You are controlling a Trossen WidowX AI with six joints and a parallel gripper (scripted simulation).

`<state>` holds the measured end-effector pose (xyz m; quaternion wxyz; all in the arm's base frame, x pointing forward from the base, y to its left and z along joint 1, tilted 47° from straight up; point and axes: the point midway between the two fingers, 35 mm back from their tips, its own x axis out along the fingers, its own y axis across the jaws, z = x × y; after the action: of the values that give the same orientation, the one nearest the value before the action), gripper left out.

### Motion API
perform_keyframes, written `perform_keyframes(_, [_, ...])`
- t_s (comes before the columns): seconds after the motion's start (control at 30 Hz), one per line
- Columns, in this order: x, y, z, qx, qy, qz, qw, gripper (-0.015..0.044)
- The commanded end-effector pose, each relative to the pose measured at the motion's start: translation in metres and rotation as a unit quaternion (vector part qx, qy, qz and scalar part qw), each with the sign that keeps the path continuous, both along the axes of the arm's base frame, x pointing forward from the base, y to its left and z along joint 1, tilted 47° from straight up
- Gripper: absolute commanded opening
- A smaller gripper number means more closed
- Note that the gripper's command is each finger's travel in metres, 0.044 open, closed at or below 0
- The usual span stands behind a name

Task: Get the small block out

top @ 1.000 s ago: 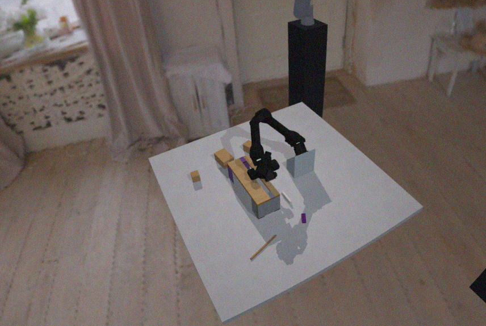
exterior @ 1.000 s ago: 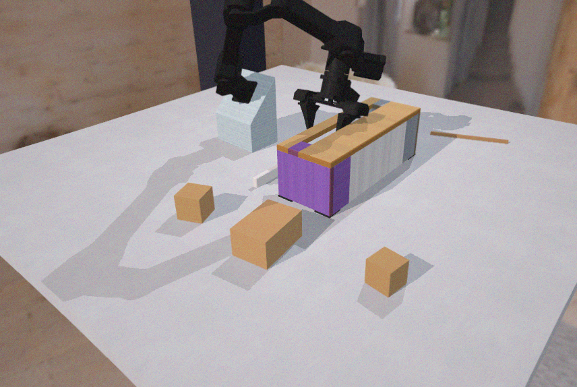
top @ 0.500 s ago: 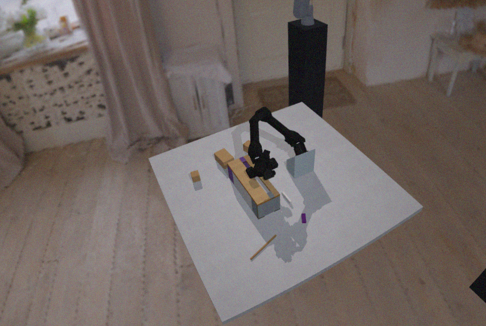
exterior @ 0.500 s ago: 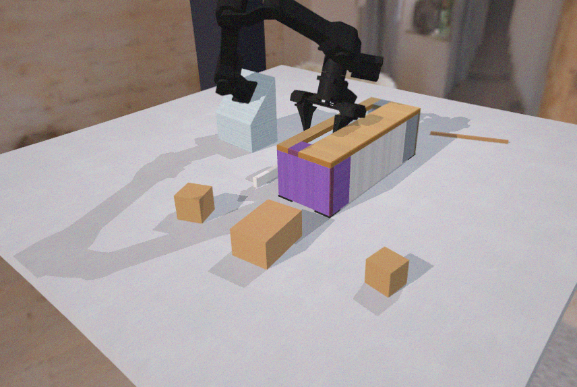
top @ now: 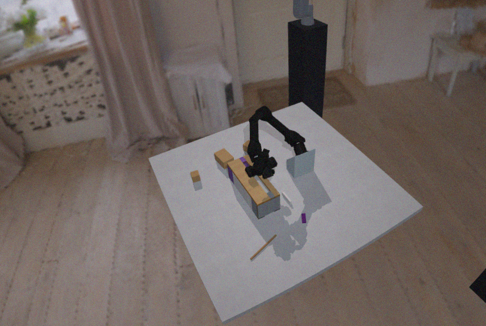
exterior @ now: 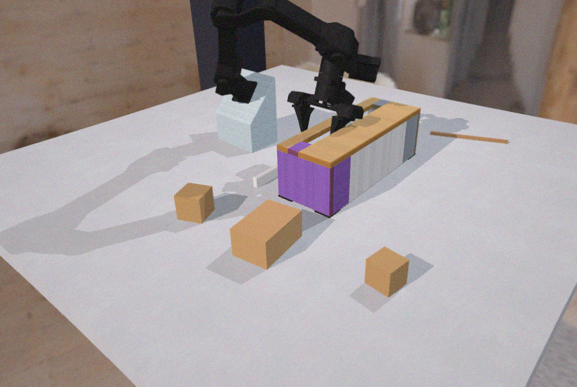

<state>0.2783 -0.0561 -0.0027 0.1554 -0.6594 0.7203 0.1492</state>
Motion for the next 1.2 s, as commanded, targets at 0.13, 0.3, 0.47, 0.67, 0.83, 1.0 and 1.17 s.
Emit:
perform_keyframes(0.13, [0.0,0.005,-0.005,-0.001,0.001,0.001,1.0,0.04])
perform_keyframes(0.3, [-0.001,0.002,-0.003,-0.001,0.001,0.001,1.0,0.04])
perform_keyframes(0.47, [-0.001,-0.002,0.002,-0.002,0.001,0.001,1.0,0.04])
perform_keyframes(0.67, [-0.001,-0.006,0.006,-0.002,0.001,0.001,1.0,0.04])
perform_keyframes(0.83, [-0.001,-0.01,0.01,-0.002,0.001,0.001,1.0,0.04])
perform_keyframes(1.0, [-0.001,-0.013,0.013,-0.002,0.001,0.001,1.0,0.04])
perform_keyframes(1.17, [-0.002,-0.018,0.018,-0.002,0.001,0.001,1.0,0.04])
